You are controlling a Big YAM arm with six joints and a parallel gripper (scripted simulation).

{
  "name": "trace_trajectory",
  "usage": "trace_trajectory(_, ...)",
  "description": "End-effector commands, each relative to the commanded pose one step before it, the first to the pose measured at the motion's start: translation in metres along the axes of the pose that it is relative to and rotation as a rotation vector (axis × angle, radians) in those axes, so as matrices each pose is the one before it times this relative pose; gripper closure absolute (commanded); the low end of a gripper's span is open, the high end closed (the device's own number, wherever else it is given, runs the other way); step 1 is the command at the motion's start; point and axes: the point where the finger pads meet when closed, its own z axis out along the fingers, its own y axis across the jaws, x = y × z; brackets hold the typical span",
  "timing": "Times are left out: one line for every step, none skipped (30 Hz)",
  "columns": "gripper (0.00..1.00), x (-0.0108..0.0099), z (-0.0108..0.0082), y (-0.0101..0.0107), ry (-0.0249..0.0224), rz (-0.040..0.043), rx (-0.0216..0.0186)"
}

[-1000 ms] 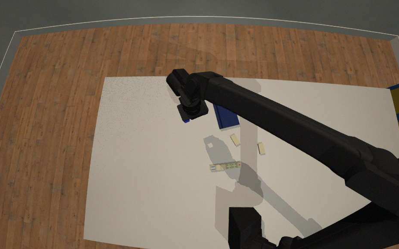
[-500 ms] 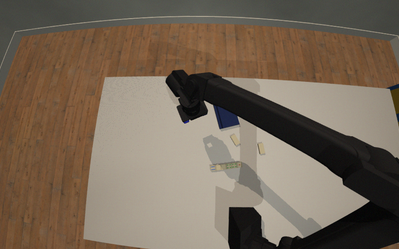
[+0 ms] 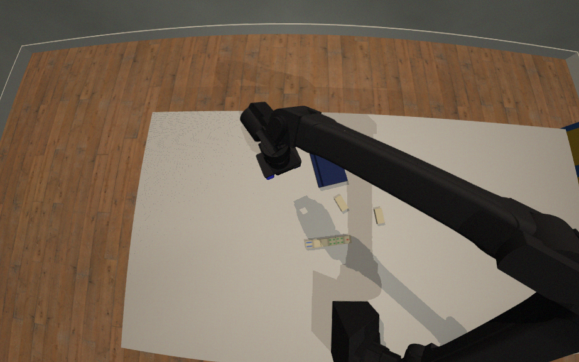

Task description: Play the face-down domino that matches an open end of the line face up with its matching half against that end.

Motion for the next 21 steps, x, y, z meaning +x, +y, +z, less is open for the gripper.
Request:
trace_trajectory(0.51, -0.00468, -0.00951, 0.00177, -0.08489, 0.00198, -0.00038)
trace_trajectory(0.51, -0.00124, -0.00146, 0.00117, -0.03827, 0.00049, 0.00031)
trace_trajectory(0.51, -0.00129, -0.00141, 0.00117, -0.03827, 0.00049, 0.00031)
trace_trajectory(0.51, -0.00134, -0.00136, 0.00117, -0.03827, 0.00049, 0.00031)
trace_trajectory(0.51, -0.00139, -0.00131, 0.00117, -0.03827, 0.00049, 0.00031)
trace_trajectory(0.51, -0.00144, -0.00126, 0.00118, -0.03827, 0.00049, 0.00031)
trace_trajectory(0.51, -0.00149, -0.00120, 0.00118, -0.03827, 0.00049, 0.00031)
trace_trajectory(0.51, -0.00153, -0.00115, 0.00118, -0.03827, 0.00049, 0.00031)
trace_trajectory(0.51, -0.00157, -0.00109, 0.00118, -0.03827, 0.00049, 0.00031)
trace_trajectory(0.51, 0.00000, 0.00000, 0.00000, 0.00000, 0.00000, 0.00000)
trace_trajectory(0.51, 0.00000, 0.00000, 0.00000, 0.00000, 0.00000, 0.00000)
trace_trajectory(0.51, 0.00000, 0.00000, 0.00000, 0.00000, 0.00000, 0.00000)
trace_trajectory(0.51, 0.00000, 0.00000, 0.00000, 0.00000, 0.00000, 0.00000)
trace_trajectory(0.51, 0.00000, 0.00000, 0.00000, 0.00000, 0.00000, 0.00000)
trace_trajectory(0.51, 0.00000, 0.00000, 0.00000, 0.00000, 0.00000, 0.00000)
trace_trajectory(0.51, 0.00000, 0.00000, 0.00000, 0.00000, 0.00000, 0.00000)
trace_trajectory(0.51, 0.01640, 0.01442, -0.00566, 0.03258, 0.03753, 0.00545)
trace_trajectory(0.51, -0.00162, -0.00203, 0.00032, -0.04061, -0.00341, -0.00128)
trace_trajectory(0.51, -0.00170, -0.00197, 0.00032, -0.04061, -0.00341, -0.00128)
trace_trajectory(0.51, -0.00178, -0.00189, 0.00031, -0.04061, -0.00341, -0.00128)
trace_trajectory(0.51, -0.00186, -0.00182, 0.00031, -0.04061, -0.00341, -0.00128)
